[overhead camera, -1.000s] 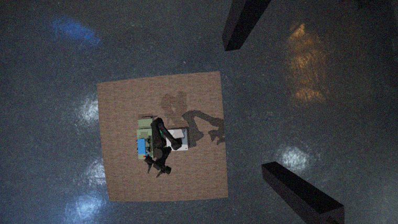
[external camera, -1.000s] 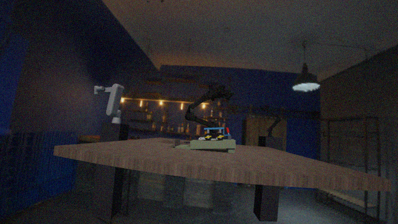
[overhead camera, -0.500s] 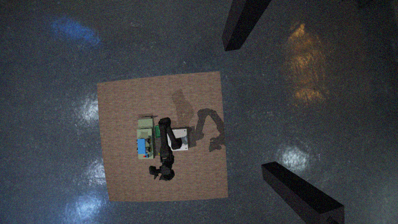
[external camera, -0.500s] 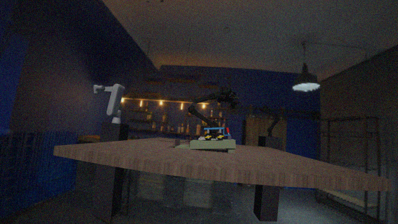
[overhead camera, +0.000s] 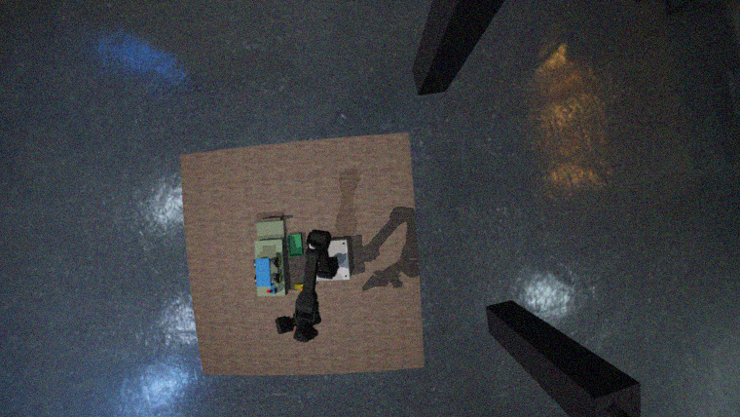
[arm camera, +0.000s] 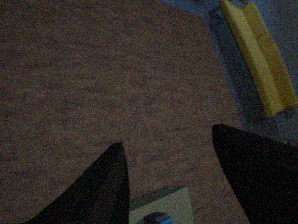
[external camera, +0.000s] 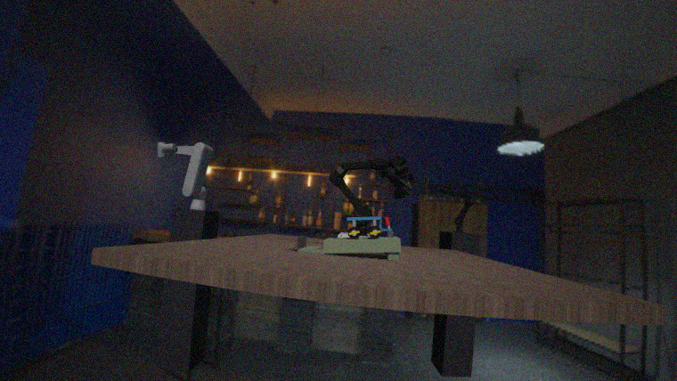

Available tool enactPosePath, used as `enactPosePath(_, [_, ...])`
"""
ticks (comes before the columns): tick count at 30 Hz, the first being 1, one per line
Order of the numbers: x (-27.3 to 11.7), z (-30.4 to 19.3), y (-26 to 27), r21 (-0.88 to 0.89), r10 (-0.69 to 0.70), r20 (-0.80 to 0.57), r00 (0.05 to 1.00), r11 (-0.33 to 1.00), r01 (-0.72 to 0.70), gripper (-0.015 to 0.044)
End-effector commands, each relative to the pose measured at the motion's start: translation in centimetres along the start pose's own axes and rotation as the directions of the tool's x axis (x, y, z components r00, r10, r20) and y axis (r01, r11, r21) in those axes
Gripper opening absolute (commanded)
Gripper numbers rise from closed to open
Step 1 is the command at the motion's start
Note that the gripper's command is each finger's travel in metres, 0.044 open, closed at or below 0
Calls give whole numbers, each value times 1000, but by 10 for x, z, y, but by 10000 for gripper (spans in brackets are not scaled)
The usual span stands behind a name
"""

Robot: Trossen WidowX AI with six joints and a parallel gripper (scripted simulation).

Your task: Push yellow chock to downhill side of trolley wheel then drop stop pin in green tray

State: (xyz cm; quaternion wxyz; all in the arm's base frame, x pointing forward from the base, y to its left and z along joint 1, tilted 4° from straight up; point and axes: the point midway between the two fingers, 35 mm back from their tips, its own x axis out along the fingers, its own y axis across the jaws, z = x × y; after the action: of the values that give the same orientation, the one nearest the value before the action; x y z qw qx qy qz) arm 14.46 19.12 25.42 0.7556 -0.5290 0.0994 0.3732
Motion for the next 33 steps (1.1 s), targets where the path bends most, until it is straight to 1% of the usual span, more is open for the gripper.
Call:
enactPosePath(1, [21,-17,11,-41,85,-109,990,995,-90,190])
enactPosePath(8, [48,-54,29,-27,246,-282,927,964,-264,190])
enactPosePath(16, [64,-98,51,81,448,-417,791,885,-458,190])
enactPosePath(23, [67,-133,71,237,629,-455,630,768,-596,190])
enactPosePath(25, [67,-138,75,269,661,-452,599,741,-615,190])
enactPosePath(33, [70,-141,79,273,665,-452,595,738,-617,190])
